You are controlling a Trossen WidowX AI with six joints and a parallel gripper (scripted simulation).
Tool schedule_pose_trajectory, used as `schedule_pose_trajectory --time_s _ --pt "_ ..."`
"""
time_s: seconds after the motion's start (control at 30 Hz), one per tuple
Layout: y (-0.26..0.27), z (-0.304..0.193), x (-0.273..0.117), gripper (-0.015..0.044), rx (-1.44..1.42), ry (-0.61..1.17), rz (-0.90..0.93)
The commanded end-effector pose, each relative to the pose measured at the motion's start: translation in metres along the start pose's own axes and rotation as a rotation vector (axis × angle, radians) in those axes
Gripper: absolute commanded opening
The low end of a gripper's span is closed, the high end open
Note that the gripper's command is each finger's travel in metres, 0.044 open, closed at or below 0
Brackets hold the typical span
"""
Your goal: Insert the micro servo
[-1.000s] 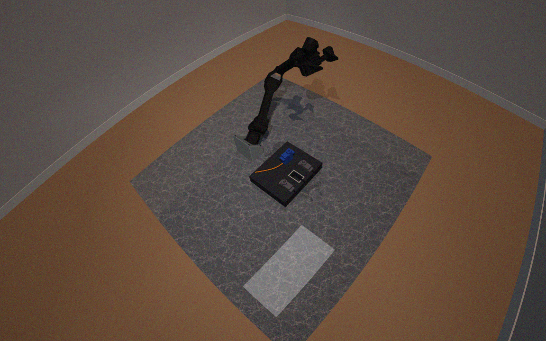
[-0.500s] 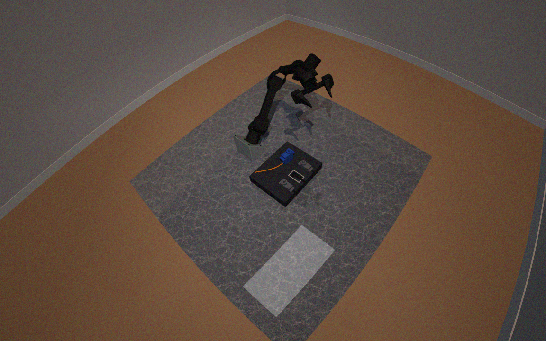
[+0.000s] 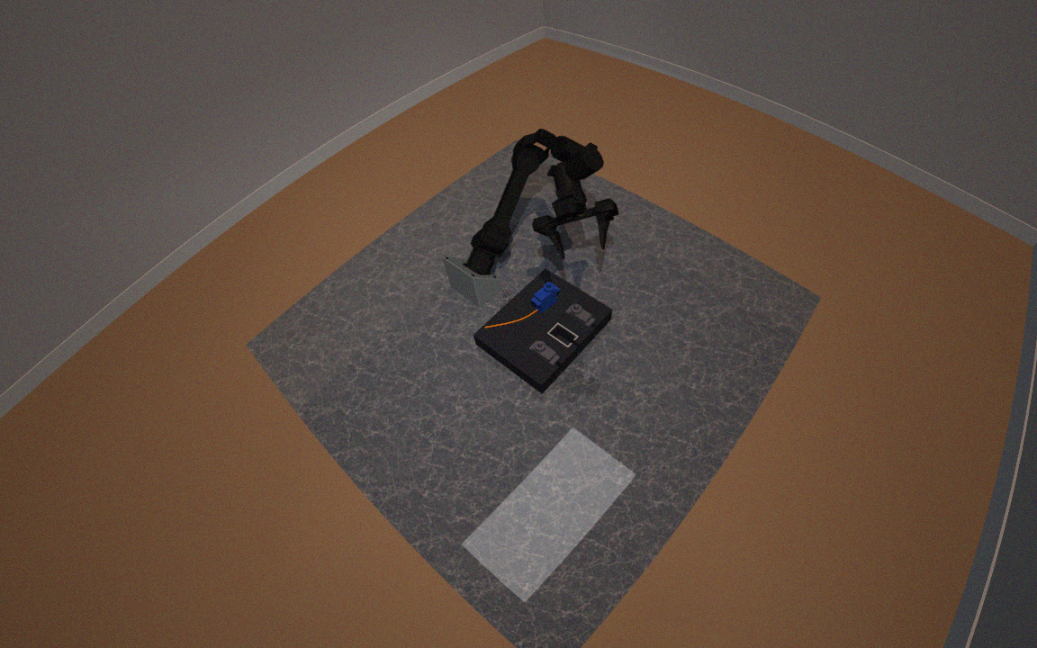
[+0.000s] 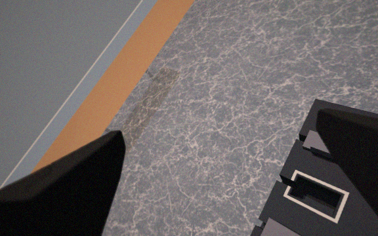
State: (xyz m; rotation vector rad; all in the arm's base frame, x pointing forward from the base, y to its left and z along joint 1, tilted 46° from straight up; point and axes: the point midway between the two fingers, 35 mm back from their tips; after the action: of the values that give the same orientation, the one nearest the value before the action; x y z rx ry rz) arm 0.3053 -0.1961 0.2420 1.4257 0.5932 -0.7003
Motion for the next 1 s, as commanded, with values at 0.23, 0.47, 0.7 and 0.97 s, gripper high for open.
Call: schedule_pose_trajectory --time_s 0.23,0.47,0.7,0.97 --pt "-0.063 -0.034 0.040 0.0440 0.137 0.234 -0.231" --pt "-0.101 -0.061 0.052 0.0440 0.244 0.389 -0.381" --pt "-0.134 -0.091 0.052 0.0440 0.363 0.538 -0.528" --pt "-0.162 -0.123 0.043 0.0440 0.511 0.701 -0.694"
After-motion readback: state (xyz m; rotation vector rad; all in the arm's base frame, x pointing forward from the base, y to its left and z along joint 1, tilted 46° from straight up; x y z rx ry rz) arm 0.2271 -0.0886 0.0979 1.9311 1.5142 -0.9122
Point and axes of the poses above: the point midway between the two fingers, 35 mm back from their tips, its own x axis out along the fingers, its own y axis across the jaws, z = x × y, and after that the axes turned 4 degrees about x, right-handed
